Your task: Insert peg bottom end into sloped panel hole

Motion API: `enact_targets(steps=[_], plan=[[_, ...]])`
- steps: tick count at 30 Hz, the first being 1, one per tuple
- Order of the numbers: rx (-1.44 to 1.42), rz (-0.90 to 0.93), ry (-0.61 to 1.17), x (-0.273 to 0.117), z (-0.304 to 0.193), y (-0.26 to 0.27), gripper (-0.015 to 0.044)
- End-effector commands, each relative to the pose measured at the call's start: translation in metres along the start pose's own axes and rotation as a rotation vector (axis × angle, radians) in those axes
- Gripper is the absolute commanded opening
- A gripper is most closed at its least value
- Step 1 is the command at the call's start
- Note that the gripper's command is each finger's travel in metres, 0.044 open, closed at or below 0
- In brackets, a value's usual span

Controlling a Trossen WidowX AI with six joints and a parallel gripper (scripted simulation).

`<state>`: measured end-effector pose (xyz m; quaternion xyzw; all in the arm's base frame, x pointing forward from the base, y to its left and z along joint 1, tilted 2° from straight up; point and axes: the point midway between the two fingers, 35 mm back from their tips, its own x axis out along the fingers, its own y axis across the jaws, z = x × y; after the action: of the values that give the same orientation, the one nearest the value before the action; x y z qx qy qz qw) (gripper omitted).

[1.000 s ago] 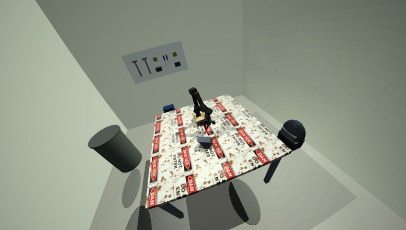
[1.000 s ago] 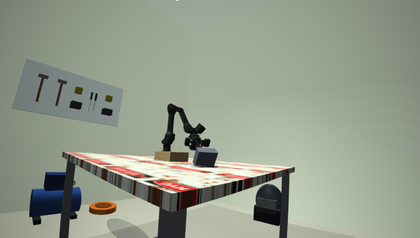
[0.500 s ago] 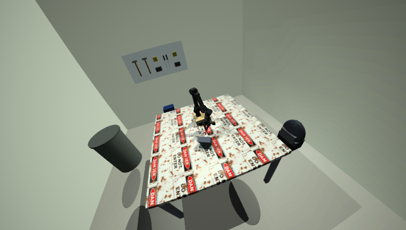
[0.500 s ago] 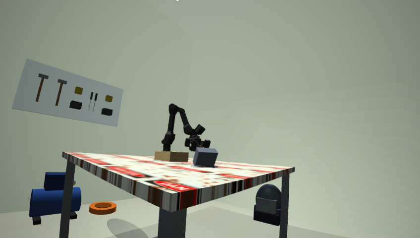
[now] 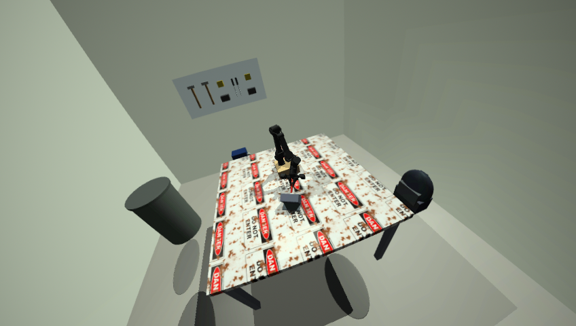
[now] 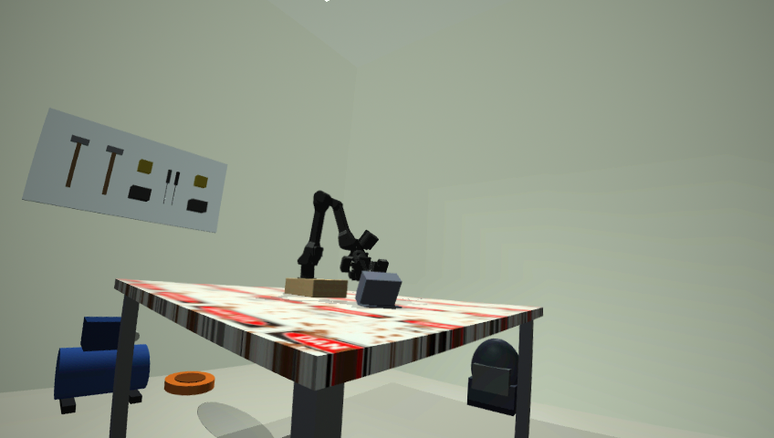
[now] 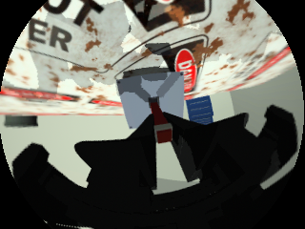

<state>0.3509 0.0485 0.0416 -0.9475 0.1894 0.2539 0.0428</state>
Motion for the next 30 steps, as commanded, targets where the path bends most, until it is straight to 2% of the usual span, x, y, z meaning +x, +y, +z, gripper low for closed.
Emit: enact_targets(steps=[1,30], plan=[[-0.004,-0.005,-0.001,0.0053,0.0001,-0.0015,0.0],[-0.001,0.0,0.0,0.0104,0.0006,-0.0016,0.0]])
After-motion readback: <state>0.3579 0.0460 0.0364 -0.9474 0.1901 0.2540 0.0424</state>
